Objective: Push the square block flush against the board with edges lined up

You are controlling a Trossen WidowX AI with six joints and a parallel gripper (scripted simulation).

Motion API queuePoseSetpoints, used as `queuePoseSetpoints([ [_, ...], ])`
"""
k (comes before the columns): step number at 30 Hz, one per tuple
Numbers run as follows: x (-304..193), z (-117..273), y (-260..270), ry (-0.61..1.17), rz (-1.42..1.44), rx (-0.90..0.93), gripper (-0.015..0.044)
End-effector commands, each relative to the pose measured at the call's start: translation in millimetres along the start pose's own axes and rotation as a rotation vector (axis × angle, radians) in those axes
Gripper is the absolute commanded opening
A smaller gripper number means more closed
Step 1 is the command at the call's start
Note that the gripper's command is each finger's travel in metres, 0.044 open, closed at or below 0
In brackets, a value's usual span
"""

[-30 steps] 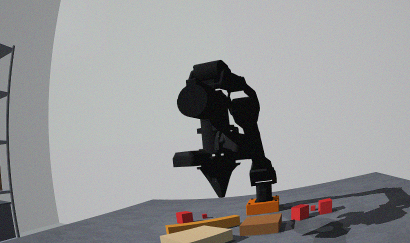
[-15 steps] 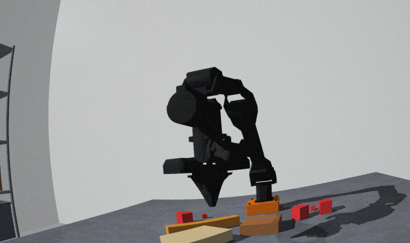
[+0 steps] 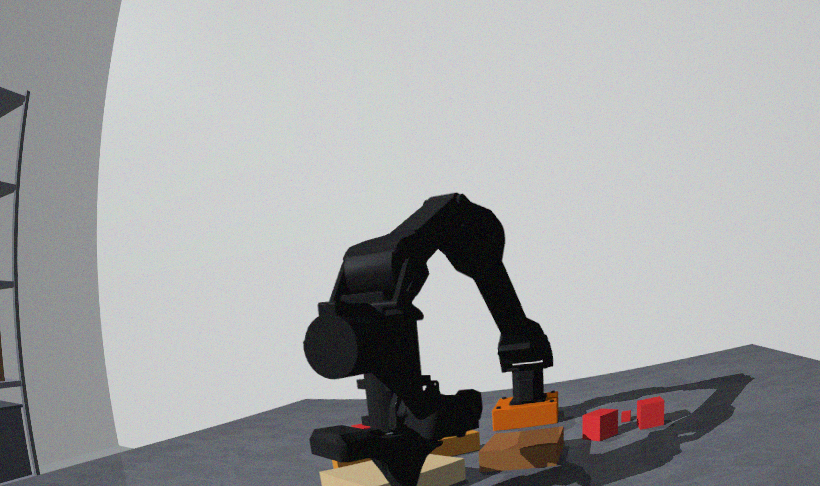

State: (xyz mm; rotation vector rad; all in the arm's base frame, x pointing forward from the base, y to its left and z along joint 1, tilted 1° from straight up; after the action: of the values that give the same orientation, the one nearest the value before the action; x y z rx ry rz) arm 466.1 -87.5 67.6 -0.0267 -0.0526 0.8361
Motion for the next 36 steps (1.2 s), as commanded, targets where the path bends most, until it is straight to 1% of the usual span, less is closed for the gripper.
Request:
queuePoseSetpoints([
  [1, -1, -9, 1, 0.005, 0.006, 0.009, 0.0000],
  [36, -49, -9, -14, 0.009, 0.006, 0.008, 0.0000],
])
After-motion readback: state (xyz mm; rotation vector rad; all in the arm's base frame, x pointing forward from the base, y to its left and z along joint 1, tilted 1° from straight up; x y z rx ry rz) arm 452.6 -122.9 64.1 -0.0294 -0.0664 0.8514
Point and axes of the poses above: the point midway between the two fingers, 35 mm back from their tips, its own z axis back along the fingers, its own y axis across the jaws, x = y × z, the point moved 4 cm from there along z, back along the fingers, and after that the axes turned 11 degrees about -z, right-handed, at the moved point
